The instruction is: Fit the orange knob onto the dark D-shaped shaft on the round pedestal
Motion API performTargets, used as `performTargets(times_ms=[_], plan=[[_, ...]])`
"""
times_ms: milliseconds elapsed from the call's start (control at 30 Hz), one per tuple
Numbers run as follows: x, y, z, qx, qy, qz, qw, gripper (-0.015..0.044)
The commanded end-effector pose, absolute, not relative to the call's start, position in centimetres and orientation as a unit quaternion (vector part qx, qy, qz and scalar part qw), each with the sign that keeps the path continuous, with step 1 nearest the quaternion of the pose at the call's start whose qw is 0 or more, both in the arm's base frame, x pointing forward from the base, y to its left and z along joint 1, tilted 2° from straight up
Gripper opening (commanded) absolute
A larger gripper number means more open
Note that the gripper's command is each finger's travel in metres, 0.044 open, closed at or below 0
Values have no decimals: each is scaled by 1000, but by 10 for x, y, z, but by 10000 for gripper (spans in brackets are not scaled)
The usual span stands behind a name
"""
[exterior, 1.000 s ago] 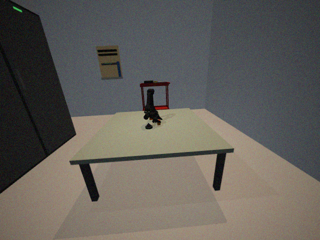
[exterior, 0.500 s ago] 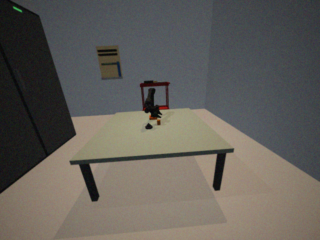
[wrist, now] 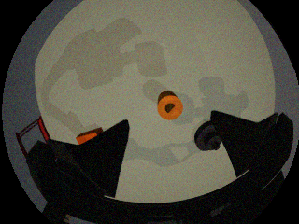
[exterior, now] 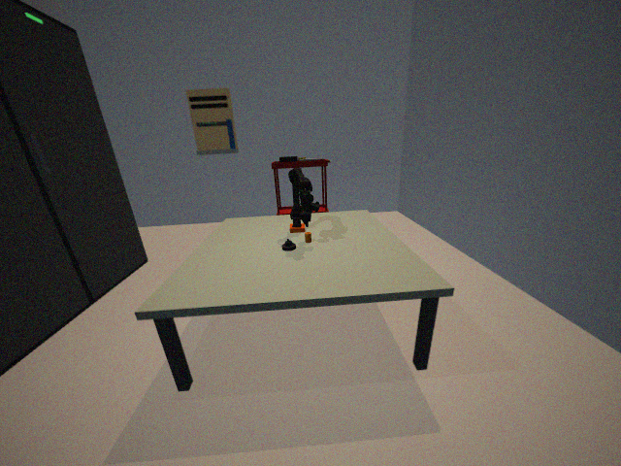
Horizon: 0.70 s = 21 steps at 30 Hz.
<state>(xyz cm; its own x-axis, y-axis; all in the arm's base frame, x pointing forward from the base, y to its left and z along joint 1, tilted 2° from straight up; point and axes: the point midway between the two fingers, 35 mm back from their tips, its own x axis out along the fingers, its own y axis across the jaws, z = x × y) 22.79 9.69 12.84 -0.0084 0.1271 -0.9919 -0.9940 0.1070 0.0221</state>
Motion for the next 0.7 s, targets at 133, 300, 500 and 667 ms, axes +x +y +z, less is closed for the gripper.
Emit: performTargets(times_ms=[133,300,500,667], plan=[[230,92,137,-461,514,473,547,440],[230,92,137,-443,529,456,562,440],[230,93,136,-263,637,285,666,440],[230,93,135,-91,688,120,710,440]])
